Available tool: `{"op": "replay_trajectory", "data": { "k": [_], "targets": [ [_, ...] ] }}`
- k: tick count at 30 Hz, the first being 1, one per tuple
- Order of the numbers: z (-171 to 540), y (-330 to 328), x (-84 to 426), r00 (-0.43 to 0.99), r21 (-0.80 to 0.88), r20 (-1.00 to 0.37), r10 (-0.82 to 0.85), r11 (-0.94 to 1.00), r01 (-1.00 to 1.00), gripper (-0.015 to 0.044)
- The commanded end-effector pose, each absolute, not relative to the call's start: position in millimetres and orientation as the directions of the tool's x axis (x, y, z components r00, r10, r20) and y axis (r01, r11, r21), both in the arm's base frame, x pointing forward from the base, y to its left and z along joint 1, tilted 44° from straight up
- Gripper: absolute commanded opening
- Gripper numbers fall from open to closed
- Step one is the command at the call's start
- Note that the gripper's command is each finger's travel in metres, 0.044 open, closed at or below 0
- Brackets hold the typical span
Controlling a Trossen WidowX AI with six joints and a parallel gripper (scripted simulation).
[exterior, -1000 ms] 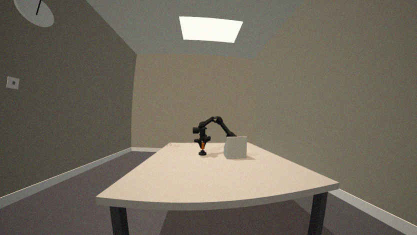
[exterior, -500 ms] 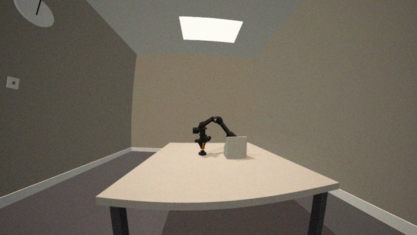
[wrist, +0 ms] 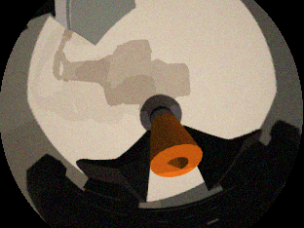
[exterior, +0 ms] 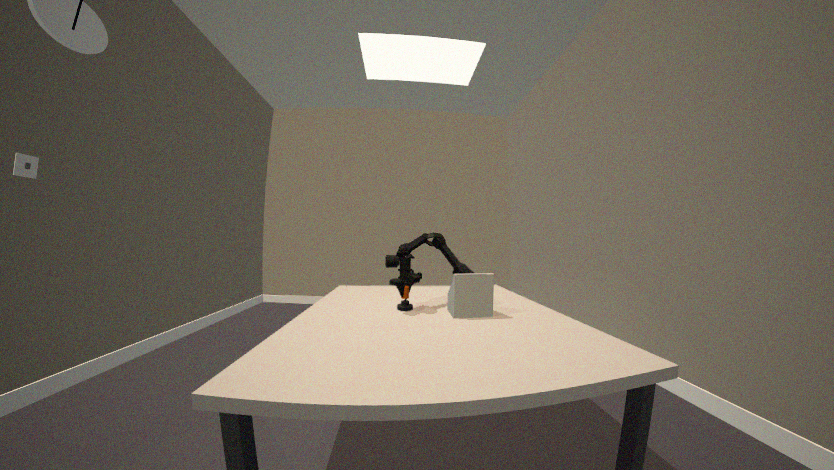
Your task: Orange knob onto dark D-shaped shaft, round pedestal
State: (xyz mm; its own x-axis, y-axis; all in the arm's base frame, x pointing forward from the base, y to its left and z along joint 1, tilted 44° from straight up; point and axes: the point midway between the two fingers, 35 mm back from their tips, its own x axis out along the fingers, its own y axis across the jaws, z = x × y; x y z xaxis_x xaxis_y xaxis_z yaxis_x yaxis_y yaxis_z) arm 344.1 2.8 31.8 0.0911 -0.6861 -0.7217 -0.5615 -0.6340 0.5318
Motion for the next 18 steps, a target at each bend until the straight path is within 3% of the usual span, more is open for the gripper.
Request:
{"op": "replay_trajectory", "data": {
  "k": [1, 10, 18],
  "targets": [
    [33.8, 5.5, 343.7, 0.094, 0.532, -0.722, -0.686, -0.637, -0.558, 0.0000],
    [34.9, 7.0, 345.0, 0.094, 0.609, -0.722, -0.686, -0.694, -0.384, 0.0000],
    [32.1, 4.7, 344.9, 0.094, 0.613, -0.721, -0.686, -0.696, -0.374, 0.0000]
  ]
}}
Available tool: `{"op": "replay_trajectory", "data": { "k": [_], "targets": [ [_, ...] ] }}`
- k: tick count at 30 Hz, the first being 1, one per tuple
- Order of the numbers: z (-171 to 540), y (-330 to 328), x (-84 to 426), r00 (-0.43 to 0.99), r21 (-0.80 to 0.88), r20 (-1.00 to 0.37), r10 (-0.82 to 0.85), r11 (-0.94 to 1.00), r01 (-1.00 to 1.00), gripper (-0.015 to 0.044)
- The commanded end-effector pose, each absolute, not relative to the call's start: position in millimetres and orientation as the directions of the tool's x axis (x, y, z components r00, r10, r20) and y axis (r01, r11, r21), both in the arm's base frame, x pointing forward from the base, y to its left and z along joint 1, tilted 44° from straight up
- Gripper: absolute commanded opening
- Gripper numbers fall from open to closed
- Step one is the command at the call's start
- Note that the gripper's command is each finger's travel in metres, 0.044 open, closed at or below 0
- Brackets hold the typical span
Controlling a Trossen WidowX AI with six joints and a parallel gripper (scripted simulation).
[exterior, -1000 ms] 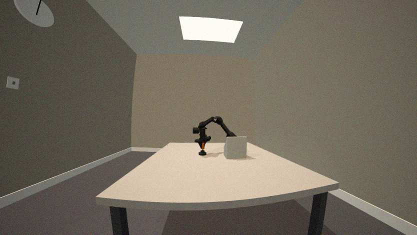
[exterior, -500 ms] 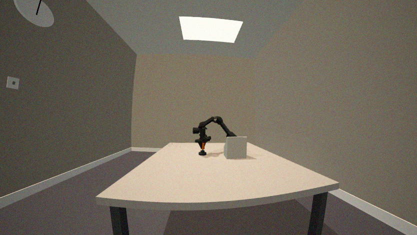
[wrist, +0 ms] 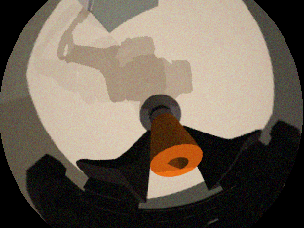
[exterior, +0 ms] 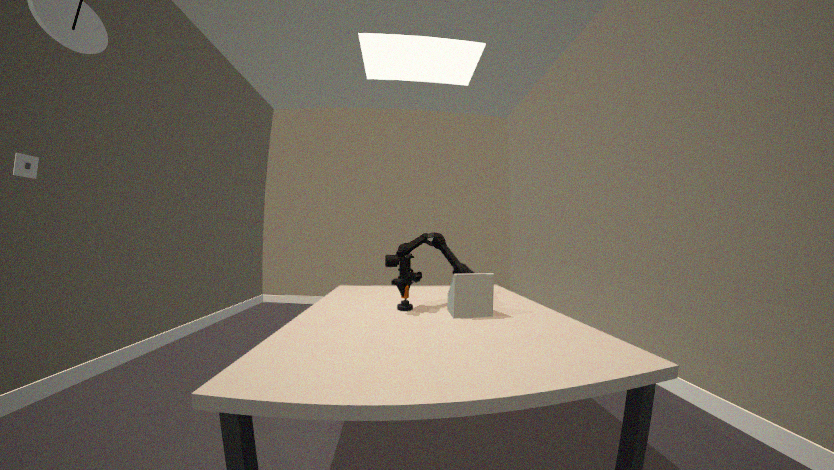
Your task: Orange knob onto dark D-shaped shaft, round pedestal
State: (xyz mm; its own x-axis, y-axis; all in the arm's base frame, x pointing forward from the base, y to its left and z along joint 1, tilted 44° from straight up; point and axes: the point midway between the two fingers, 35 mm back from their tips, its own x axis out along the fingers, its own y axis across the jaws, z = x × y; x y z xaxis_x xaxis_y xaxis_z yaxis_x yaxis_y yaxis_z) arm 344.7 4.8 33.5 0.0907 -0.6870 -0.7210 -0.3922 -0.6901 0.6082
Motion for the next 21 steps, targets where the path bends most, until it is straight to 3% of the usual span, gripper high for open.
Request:
{"op": "replay_trajectory", "data": {
  "k": [1, 21],
  "targets": [
    [32.1, 4.5, 344.7, 0.094, 0.613, -0.721, -0.686, -0.696, -0.374, 0.0000],
    [36.1, 5.0, 345.5, 0.094, 0.616, -0.721, -0.686, -0.698, -0.366, 0.0000]
  ]
}}
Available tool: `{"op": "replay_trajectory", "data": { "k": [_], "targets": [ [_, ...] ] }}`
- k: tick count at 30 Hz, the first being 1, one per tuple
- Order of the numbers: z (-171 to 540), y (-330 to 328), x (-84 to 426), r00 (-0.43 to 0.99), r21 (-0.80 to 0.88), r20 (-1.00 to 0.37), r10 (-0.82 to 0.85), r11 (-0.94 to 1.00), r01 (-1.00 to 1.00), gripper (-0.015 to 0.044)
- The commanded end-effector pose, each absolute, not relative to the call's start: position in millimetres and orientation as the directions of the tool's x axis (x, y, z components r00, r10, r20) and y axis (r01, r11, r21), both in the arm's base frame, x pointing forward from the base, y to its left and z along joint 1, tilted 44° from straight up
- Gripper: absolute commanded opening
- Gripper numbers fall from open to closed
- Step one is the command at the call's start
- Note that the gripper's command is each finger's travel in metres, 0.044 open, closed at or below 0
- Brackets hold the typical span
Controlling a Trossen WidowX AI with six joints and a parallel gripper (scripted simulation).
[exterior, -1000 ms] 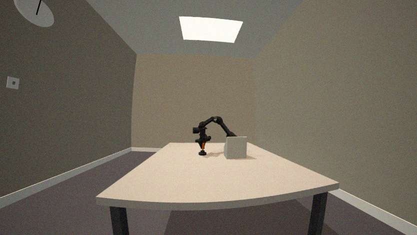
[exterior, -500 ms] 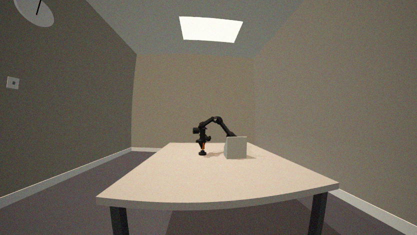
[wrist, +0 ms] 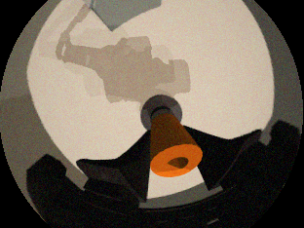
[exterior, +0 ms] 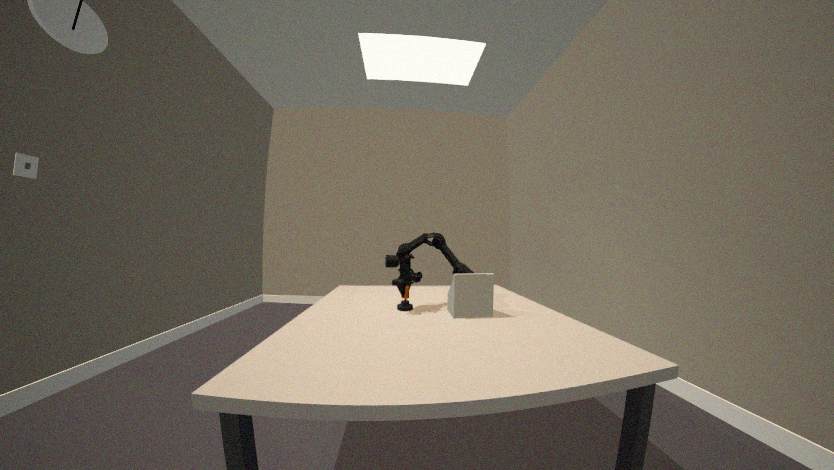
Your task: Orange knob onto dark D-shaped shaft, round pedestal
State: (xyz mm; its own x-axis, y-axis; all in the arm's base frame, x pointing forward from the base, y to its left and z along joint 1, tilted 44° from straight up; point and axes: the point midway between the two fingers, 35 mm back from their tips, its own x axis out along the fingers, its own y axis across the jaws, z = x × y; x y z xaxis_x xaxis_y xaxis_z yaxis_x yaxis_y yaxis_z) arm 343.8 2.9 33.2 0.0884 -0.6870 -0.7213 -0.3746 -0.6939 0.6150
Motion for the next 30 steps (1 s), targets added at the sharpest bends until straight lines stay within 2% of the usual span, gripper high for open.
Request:
{"op": "replay_trajectory", "data": {
  "k": [1, 7, 30],
  "targets": [
    [36.2, 5.1, 345.6, 0.094, 0.621, -0.721, -0.686, -0.701, -0.351, 0.0000],
    [35.2, 6.4, 346.3, 0.094, 0.666, -0.722, -0.686, -0.725, -0.174, 0.0000],
    [32.1, 2.5, 345.2, 0.094, 0.667, -0.721, -0.686, -0.725, -0.174, 0.0000]
  ]
}}
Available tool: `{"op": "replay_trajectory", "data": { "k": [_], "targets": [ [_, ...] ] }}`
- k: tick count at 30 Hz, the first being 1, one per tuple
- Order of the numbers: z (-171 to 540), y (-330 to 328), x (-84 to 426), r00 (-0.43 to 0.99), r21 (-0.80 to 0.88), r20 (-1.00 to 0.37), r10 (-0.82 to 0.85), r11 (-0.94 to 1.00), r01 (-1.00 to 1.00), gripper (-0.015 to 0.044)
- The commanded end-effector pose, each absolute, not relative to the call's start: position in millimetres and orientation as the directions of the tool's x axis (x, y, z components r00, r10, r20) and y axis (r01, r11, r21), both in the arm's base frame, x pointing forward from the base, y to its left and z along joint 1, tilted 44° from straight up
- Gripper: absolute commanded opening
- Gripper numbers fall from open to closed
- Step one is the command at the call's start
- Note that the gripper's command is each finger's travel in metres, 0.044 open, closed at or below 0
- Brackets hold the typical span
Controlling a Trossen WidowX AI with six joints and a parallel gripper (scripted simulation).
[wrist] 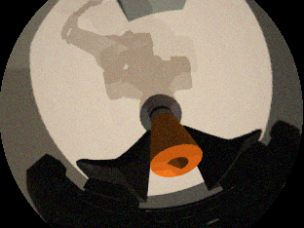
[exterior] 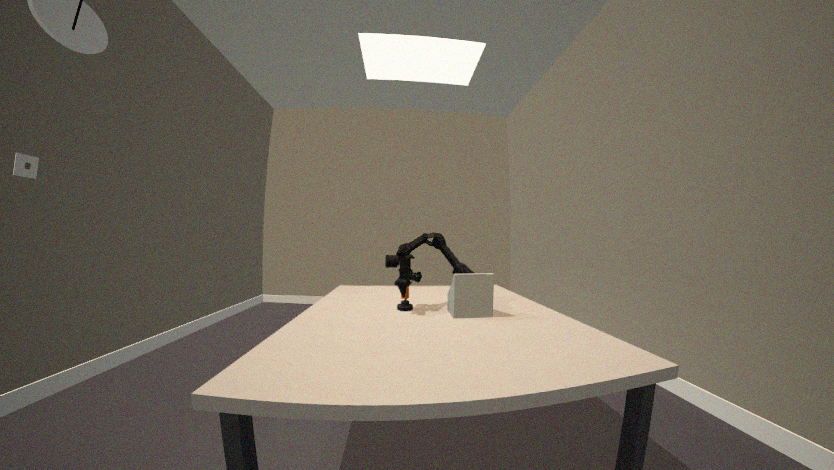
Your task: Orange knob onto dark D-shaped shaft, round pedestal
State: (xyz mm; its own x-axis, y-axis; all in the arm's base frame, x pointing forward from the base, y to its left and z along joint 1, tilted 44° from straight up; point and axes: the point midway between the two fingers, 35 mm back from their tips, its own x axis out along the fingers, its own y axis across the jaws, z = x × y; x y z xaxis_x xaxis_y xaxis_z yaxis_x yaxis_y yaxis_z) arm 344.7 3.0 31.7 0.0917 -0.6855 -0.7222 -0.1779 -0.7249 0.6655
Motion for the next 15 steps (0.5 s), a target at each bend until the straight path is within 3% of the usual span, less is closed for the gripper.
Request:
{"op": "replay_trajectory", "data": {
  "k": [1, 9, 15],
  "targets": [
    [32.1, 2.5, 345.2, 0.094, 0.667, -0.721, -0.686, -0.725, -0.174, 0.0000],
    [35.5, 5.4, 344.6, 0.094, 0.668, -0.722, -0.686, -0.725, -0.166, 0.0000],
    [34.6, 6.8, 345.2, 0.094, 0.690, -0.722, -0.686, -0.723, 0.023, 0.0000]
  ]
}}
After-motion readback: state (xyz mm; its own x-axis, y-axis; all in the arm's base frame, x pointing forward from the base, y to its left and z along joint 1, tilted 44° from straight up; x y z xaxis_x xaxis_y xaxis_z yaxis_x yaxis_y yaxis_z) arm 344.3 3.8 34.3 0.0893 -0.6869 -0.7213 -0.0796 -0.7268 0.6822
